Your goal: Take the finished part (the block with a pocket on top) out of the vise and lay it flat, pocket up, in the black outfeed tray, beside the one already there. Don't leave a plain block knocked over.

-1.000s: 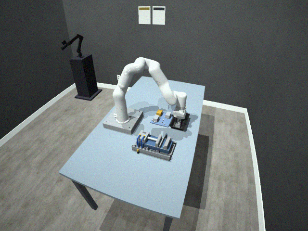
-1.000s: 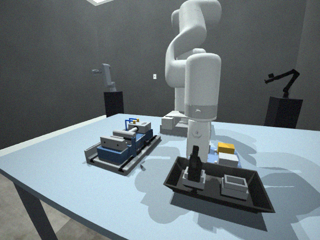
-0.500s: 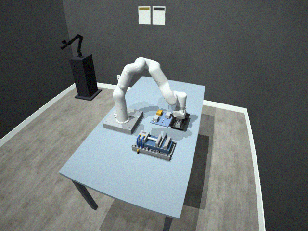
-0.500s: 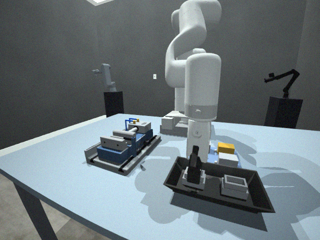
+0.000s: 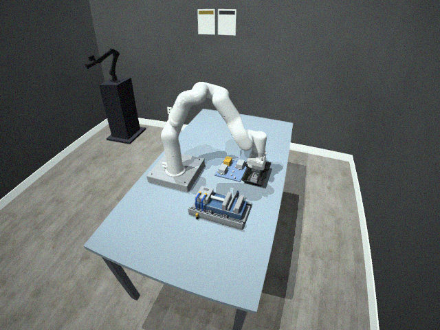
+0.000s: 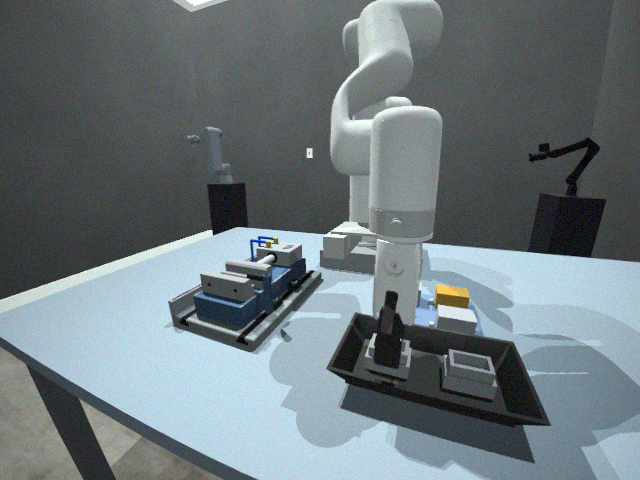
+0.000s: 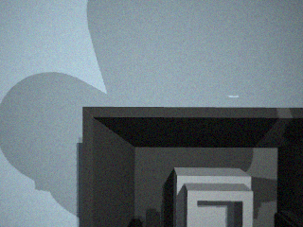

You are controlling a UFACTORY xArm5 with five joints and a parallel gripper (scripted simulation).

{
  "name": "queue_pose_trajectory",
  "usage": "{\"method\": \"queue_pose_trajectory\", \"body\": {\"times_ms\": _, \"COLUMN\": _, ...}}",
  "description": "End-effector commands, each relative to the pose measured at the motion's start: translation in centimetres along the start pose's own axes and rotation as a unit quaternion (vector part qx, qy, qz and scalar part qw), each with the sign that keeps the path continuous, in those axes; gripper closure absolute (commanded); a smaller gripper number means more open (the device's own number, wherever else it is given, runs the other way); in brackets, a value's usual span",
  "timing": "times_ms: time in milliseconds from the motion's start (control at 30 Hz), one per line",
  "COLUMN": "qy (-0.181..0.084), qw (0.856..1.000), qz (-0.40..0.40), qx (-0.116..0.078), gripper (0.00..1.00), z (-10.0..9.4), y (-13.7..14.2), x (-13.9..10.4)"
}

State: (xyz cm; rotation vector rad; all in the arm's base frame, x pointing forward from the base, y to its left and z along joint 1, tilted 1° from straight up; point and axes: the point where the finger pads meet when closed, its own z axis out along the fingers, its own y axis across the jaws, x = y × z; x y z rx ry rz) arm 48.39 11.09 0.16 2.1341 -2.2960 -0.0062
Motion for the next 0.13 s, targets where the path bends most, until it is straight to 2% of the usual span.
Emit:
{"method": "queue_pose_trajectory", "body": {"times_ms": 0, "qy": -0.001, "qw": 1.000, "qz": 0.000, "qx": 0.002, "gripper": 0.31, "z": -0.17, "y": -0.16, "x": -0.05}}
{"method": "queue_pose_trajectory", "body": {"times_ms": 100, "qy": -0.001, "qw": 1.000, "qz": 0.000, "qx": 0.002, "gripper": 0.31, "z": -0.17, "y": -0.16, "x": -0.05}}
